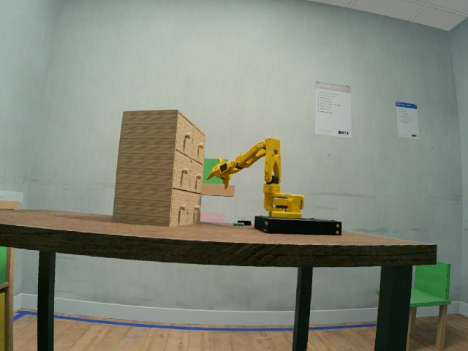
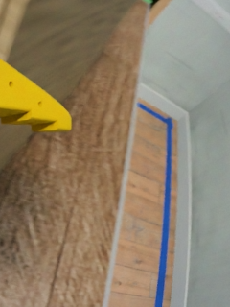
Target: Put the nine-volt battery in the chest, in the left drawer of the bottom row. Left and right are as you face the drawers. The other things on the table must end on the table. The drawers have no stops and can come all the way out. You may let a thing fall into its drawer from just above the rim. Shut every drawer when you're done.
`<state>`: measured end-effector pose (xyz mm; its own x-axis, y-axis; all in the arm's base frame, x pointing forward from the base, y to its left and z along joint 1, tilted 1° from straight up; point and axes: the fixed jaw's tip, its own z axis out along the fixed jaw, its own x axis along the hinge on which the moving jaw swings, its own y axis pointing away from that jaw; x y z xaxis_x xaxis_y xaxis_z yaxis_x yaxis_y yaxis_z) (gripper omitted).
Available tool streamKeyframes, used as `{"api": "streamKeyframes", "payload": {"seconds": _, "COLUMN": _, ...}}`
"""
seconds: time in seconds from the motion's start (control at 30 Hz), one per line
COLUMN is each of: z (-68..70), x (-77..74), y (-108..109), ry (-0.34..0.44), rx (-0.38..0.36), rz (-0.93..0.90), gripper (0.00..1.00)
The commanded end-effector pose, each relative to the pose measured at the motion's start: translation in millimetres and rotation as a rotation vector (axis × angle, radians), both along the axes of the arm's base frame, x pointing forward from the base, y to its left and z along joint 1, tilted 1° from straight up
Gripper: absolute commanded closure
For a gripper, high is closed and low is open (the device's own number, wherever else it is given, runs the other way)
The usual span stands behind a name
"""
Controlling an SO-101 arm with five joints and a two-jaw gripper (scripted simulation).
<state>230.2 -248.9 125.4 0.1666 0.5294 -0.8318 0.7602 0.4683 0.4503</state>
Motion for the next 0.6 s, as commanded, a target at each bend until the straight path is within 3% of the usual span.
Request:
{"api": "streamKeyframes", "payload": {"seconds": 0.0, "z": 0.5, "x": 0.4, "y": 12.7, "ry": 0.05, "rx": 0.018, "rz": 0.035, "gripper": 0.5}}
{"api": "streamKeyframes", "payload": {"seconds": 0.5, "z": -4.2, "x": -3.2, "y": 88.0, "ry": 0.328, "rx": 0.056, "rz": 0.291, "gripper": 0.5}}
{"api": "streamKeyframes", "payload": {"seconds": 0.57, "z": -4.2, "x": -3.2, "y": 88.0, "ry": 0.328, "rx": 0.056, "rz": 0.291, "gripper": 0.5}}
